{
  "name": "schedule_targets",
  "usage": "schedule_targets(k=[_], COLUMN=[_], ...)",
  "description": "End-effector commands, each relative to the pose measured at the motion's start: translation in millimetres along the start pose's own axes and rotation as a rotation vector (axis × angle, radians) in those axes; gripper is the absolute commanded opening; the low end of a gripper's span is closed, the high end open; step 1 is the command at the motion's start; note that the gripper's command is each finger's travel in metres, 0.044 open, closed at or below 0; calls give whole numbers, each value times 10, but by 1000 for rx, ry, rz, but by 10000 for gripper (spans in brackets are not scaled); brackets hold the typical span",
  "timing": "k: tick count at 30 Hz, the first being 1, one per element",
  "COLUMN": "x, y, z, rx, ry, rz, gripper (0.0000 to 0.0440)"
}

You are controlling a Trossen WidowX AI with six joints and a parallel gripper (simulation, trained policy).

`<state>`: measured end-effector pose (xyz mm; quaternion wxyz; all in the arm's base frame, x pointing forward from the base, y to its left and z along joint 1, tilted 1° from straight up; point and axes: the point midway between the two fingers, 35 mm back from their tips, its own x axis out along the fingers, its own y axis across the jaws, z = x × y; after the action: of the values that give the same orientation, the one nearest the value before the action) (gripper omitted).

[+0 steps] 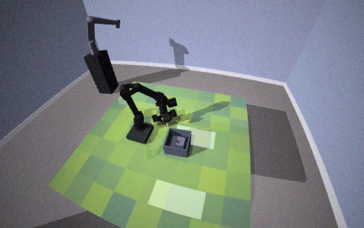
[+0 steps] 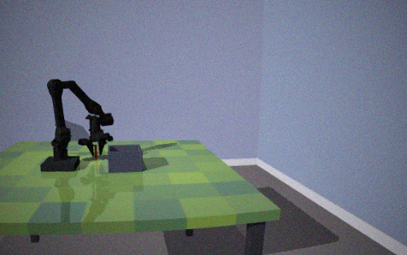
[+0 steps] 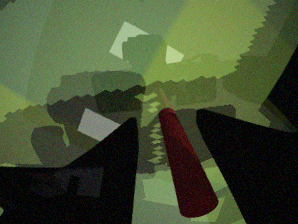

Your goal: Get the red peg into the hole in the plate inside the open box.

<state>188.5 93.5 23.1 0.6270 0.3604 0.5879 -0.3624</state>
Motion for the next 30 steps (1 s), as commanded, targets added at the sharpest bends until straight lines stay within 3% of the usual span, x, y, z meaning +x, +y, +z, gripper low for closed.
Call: schedule_targets(k=[1,6,30], x=[-3,-10,-728], y=[-3,-8,158], z=[-12,-8,642], rx=[-4,-9,-151], ry=[24,56,-190], rz=[-4,-12,82], gripper=[124,0,0])
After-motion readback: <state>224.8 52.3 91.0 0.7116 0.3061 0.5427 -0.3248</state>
